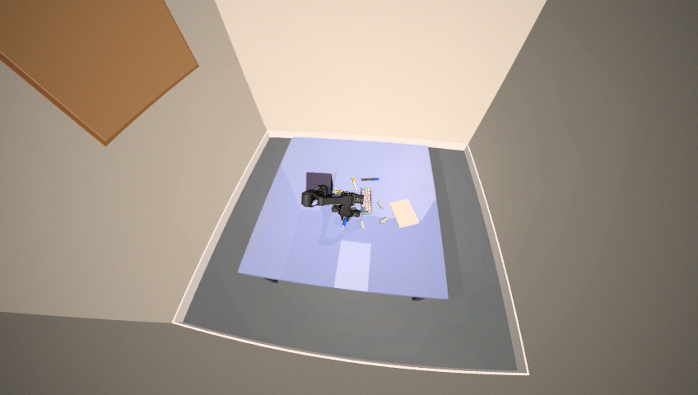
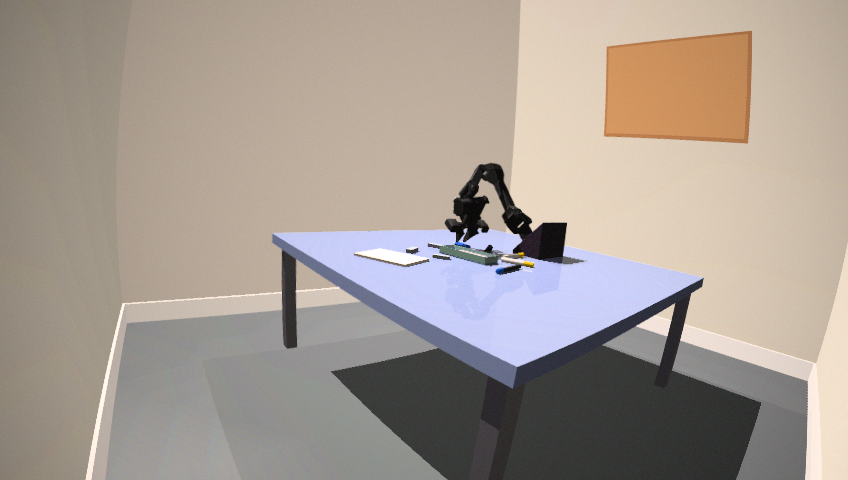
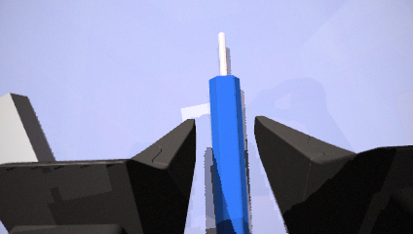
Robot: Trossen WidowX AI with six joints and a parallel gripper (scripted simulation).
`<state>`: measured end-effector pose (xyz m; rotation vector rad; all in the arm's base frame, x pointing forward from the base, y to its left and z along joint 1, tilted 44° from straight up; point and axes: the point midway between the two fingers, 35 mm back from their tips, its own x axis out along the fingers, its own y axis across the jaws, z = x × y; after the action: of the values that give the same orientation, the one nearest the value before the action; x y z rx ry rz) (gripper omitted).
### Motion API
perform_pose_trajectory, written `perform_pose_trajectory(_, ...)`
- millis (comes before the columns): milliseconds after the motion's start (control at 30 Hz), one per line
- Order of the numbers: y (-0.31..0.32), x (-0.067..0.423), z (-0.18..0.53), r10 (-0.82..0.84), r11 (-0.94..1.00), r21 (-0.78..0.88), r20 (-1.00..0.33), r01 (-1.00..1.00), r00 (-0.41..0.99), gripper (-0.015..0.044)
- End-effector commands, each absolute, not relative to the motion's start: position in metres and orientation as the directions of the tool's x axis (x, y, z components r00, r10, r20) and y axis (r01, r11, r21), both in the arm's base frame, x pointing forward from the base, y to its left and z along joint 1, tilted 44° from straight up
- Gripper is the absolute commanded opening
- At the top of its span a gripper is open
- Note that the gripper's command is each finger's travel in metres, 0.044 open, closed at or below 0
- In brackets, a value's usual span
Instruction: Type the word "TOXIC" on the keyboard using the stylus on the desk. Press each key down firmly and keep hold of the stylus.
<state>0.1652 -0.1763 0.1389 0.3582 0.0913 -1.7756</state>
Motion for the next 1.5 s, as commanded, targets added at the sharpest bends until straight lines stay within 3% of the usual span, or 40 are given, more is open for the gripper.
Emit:
perform_pose_trajectory(0,-0.179,0.163,0.136,-0.94,-0.236,0.123,-0.282,0.964,-0.194,0.015)
perform_pose_trajectory(567,-0.185,0.162,0.129,-0.94,-0.236,0.123,-0.282,0.964,-0.194,0.015)
perform_pose_trajectory(733,-0.185,0.164,0.13,-0.938,-0.237,0.131,-0.287,0.963,-0.192,0.0019)
perform_pose_trajectory(833,-0.185,0.164,0.13,-0.938,-0.237,0.131,-0.287,0.963,-0.192,0.0)
perform_pose_trajectory(1467,-0.166,0.167,0.145,-0.935,-0.236,0.13,-0.3,0.963,-0.189,0.0)
